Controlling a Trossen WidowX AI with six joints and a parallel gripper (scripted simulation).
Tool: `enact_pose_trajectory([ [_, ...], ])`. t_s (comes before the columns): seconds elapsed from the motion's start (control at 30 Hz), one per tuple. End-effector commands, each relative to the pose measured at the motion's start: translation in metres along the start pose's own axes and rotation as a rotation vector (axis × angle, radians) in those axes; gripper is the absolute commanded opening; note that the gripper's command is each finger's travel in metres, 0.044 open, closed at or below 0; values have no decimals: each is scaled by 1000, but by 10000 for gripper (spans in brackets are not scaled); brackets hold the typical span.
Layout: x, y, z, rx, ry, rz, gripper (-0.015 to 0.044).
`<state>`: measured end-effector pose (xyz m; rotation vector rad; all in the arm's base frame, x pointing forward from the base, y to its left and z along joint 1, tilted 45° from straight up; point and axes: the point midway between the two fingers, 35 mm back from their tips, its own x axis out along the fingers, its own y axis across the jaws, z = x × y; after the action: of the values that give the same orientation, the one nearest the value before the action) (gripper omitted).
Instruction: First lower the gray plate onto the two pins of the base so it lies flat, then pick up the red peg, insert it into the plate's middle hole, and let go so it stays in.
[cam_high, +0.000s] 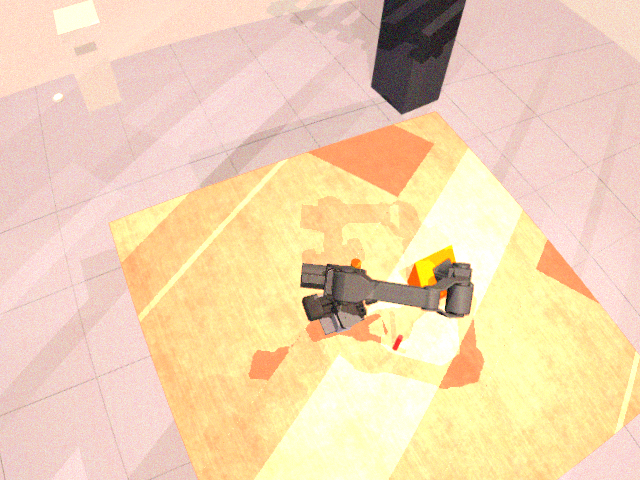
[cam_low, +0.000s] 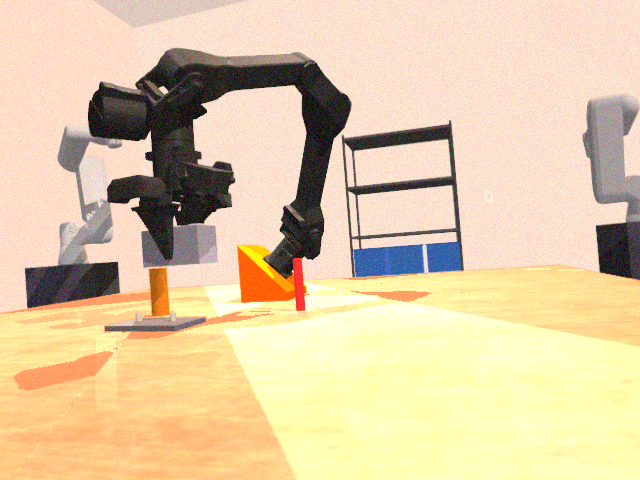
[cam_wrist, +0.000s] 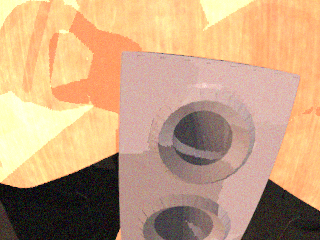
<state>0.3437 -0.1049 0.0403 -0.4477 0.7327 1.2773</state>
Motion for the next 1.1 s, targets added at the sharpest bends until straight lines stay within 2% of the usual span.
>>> enact_pose_trajectory([
  [0.0,10,1,-15,-10,2,9,0],
  [0.43,30,-1,-49,-48,2,8,0],
  [1.07,30,-1,-50,-49,2,8,0],
])
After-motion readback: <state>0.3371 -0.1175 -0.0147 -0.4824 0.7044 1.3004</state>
